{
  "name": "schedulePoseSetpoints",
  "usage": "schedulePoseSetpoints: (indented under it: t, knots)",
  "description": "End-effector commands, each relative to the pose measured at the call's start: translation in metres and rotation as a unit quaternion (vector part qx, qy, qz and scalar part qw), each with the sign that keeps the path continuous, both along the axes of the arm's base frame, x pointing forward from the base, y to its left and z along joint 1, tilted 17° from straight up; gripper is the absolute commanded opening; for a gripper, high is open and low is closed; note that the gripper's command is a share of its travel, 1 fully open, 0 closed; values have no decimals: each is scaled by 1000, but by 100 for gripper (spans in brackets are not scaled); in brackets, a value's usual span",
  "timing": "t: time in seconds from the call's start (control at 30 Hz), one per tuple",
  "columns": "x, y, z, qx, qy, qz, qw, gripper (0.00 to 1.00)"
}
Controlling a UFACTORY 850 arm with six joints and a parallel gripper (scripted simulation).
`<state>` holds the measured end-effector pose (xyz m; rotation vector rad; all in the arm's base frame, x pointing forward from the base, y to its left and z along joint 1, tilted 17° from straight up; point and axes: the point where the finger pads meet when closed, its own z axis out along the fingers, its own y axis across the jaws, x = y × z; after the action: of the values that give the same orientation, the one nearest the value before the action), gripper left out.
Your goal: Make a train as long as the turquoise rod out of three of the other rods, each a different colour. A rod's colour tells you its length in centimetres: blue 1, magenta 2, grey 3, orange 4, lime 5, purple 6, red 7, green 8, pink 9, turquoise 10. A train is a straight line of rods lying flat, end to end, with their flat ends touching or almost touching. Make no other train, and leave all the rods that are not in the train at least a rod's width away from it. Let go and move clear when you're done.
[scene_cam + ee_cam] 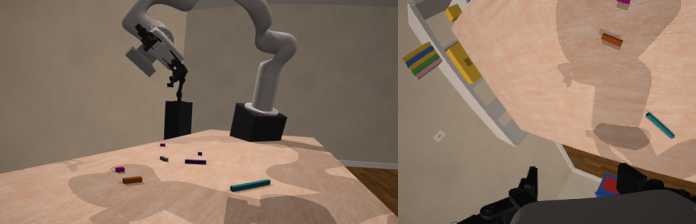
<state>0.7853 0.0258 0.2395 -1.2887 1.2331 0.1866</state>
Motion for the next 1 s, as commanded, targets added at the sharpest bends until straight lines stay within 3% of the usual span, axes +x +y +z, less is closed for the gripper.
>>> schedulePoseSetpoints:
  t: [0.0,0.63,0.73,0.97]
  knots:
    - [1,0,1,0,-1,0,1000,100]
    - [0,-1,0,-4,-2,1,1000,100]
    - [-5,-4,-11,-30,-9,5,999,100]
    - [-28,-21,-56,-140,-39,33,989,100]
